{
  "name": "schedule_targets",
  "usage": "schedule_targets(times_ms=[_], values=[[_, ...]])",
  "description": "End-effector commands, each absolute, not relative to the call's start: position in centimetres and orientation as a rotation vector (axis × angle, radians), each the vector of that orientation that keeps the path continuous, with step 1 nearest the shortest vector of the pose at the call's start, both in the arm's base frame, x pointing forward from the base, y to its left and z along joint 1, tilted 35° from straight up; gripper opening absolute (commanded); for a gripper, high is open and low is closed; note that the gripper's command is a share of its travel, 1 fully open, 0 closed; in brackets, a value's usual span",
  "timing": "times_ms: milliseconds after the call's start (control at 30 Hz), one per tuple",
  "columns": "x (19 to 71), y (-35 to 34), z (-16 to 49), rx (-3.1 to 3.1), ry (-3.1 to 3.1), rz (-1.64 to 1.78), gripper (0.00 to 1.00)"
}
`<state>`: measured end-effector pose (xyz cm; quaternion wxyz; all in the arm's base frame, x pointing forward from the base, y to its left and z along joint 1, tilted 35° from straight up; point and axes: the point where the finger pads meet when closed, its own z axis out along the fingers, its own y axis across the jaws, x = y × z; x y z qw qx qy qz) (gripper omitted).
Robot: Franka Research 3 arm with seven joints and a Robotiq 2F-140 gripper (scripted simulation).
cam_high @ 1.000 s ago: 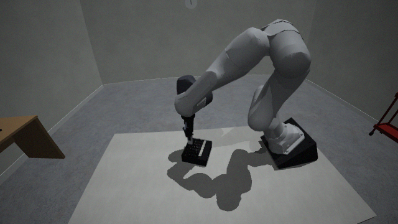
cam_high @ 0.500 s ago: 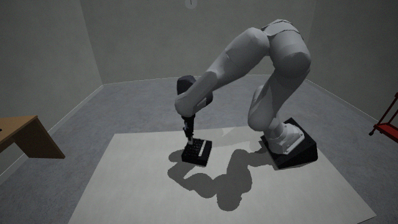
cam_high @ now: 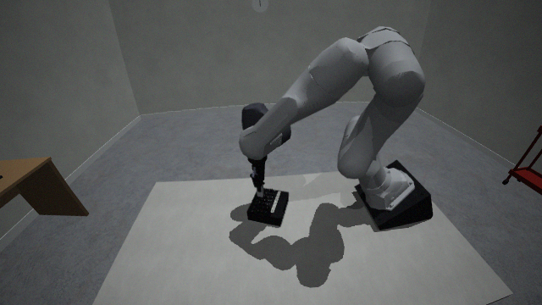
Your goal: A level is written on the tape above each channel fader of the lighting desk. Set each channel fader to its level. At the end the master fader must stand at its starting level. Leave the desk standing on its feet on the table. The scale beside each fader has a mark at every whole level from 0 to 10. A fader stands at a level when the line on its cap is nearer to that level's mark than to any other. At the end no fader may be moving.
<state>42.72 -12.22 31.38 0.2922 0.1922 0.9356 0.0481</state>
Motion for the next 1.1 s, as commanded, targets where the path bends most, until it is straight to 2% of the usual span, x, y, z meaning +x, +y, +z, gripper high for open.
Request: schedule_targets(times_ms=[0,1067], values=[[42.6,-12.2,31.4,0.51,2.49,0.128,0.0],[41.4,-11.5,30.5,0.51,2.49,0.128,0.0]])
